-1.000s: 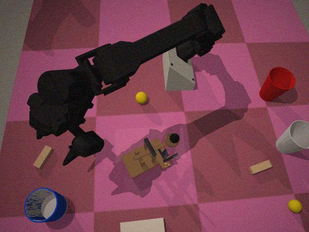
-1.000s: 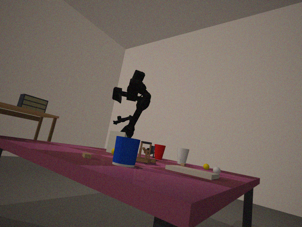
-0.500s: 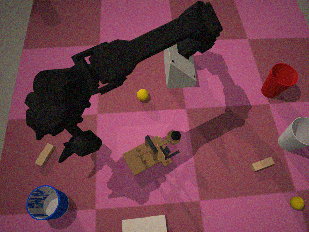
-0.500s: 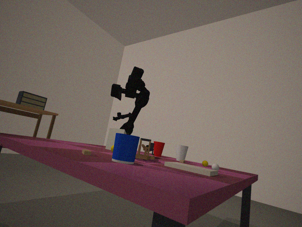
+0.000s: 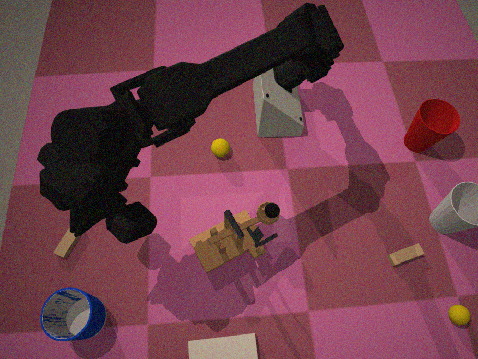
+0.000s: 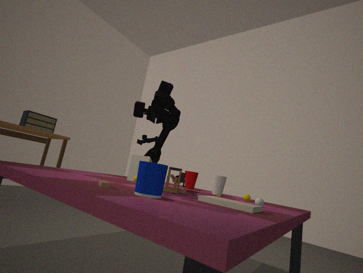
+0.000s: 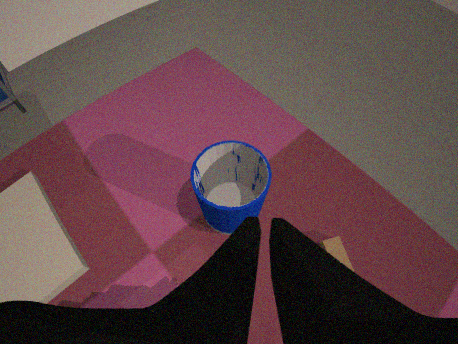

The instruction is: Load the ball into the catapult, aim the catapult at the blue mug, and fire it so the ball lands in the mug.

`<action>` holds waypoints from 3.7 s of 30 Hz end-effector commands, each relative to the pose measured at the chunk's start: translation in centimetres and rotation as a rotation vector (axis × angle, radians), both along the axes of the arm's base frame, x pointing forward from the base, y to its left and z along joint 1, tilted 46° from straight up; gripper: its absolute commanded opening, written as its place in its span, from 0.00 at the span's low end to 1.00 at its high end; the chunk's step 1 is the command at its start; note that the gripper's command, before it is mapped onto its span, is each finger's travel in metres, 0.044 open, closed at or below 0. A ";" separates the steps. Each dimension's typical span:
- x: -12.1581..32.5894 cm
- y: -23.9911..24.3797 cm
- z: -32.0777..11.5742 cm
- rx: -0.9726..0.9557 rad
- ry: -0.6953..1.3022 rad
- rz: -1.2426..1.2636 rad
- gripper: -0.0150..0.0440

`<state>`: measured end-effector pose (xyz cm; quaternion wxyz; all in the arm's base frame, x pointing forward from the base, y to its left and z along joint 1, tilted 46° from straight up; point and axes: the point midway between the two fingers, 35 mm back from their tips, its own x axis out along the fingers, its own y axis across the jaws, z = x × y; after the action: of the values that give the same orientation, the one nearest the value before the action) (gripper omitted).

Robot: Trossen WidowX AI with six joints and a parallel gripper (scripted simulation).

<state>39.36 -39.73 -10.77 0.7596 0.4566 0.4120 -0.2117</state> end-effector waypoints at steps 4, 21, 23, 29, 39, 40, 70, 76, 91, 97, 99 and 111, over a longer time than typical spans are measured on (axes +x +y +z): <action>-0.1 0.0 0.0 -0.001 0.004 -0.001 0.25; 2.5 7.1 1.7 -0.107 0.141 0.396 0.25; 2.7 8.2 1.9 -0.120 0.158 0.454 0.25; 3.2 11.2 2.8 -0.157 0.205 0.632 0.25; 3.4 16.2 4.6 -0.207 0.271 0.941 0.25; 3.4 16.7 4.8 -0.211 0.277 0.972 0.25; 0.0 30.3 12.1 -0.241 0.378 1.976 0.25; -1.2 32.6 13.9 -0.219 0.379 2.179 0.25; -1.1 33.8 13.2 -0.218 0.378 2.201 0.25; -1.0 34.5 12.5 -0.219 0.377 2.201 0.25; -1.0 34.8 12.3 -0.219 0.377 2.201 0.25; -0.7 36.2 10.9 -0.221 0.375 2.201 0.25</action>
<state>38.65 -3.98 0.58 0.4945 -0.2683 0.6772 0.4743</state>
